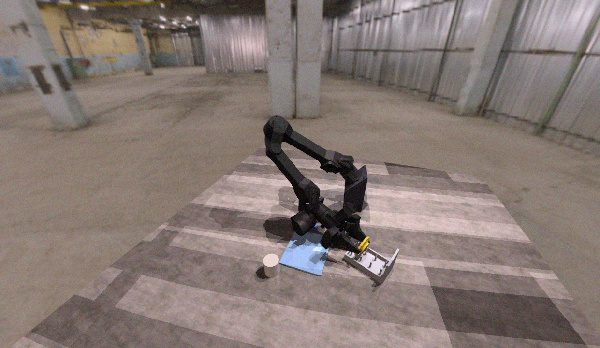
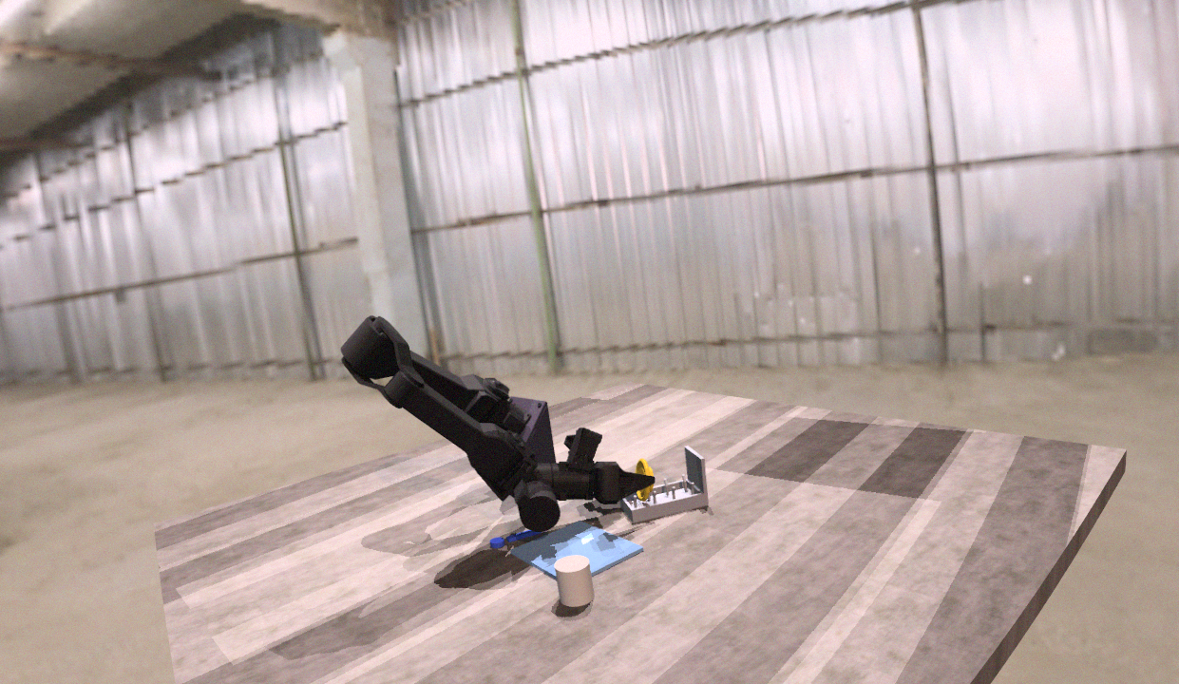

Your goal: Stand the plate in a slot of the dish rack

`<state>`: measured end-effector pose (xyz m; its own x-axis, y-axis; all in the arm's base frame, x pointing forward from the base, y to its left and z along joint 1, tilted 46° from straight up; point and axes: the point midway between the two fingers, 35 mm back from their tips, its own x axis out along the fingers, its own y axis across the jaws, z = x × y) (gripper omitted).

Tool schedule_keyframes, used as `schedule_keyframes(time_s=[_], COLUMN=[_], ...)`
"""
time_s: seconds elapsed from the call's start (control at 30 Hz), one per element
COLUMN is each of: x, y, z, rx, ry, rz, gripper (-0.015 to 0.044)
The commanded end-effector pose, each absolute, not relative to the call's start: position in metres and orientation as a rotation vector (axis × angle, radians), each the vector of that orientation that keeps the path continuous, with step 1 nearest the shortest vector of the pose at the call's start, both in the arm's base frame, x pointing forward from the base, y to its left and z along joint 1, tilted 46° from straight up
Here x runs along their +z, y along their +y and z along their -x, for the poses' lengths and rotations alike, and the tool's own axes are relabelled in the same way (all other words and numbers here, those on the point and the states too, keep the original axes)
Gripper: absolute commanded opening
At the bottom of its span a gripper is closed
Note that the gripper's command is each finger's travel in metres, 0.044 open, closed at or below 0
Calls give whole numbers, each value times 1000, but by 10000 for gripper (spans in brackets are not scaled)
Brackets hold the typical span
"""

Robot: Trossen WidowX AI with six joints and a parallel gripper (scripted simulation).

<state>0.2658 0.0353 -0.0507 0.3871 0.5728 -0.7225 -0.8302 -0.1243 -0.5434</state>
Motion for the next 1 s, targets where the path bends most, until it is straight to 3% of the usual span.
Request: schedule_keyframes(time_s=[0.0,0.1,0.33,0.73,0.97], x=[-51,-51,-49,24,28], y=[35,35,38,114,120], z=[-266,-266,-266,-251,-248], rx=[1226,1226,1229,1247,1244], ry=[281,281,285,302,352], rz=[1183,1183,1175,1147,1118], gripper=[341,400,400,400,400])
